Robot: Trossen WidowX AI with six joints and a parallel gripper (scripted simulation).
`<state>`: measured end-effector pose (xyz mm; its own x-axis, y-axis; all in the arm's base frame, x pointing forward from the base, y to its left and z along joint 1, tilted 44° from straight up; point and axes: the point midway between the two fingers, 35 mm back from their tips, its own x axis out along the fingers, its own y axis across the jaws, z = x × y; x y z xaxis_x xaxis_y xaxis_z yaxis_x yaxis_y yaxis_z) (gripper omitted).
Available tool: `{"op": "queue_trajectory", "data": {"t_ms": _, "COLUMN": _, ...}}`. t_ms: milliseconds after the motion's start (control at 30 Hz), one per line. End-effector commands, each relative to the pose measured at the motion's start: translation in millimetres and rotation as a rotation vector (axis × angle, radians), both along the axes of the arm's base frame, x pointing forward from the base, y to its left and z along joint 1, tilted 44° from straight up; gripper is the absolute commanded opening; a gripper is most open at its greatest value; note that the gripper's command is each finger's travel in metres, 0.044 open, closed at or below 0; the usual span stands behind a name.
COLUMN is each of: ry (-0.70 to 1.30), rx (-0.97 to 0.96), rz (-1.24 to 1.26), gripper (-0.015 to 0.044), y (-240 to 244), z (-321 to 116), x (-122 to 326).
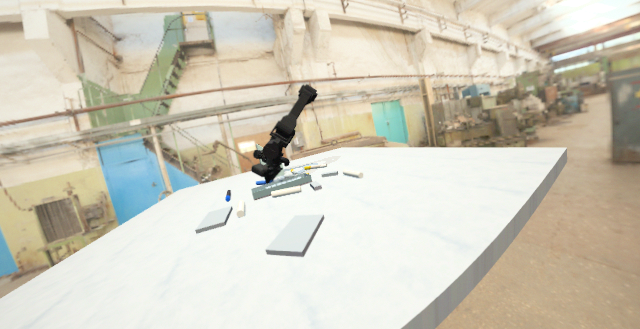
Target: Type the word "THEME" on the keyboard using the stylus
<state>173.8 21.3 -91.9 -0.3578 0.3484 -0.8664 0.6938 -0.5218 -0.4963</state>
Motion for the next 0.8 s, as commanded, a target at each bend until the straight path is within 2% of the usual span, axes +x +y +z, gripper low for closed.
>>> {"op": "queue_trajectory", "data": {"t_ms": 0, "ry": -0.002, "rx": 0.0, "rz": 0.0, "gripper": 0.0012, "y": -0.1, "z": 0.0, "x": 0.5}}
{"op": "queue_trajectory", "data": {"t_ms": 200, "ry": -0.003, "rx": -0.001, "rz": 0.0, "gripper": 0.0, "y": -6.2, "z": 5.9, "x": 1.3}}
{"op": "queue_trajectory", "data": {"t_ms": 467, "ry": -0.001, "rx": -0.003, "rz": 0.0, "gripper": 0.0, "y": -34.7, "z": 35.3, "x": 0.3}}
{"op": "queue_trajectory", "data": {"t_ms": 767, "ry": -0.064, "rx": 0.026, "rz": 0.039, "gripper": 0.0, "y": -33.6, "z": 31.9, "x": 2.1}}
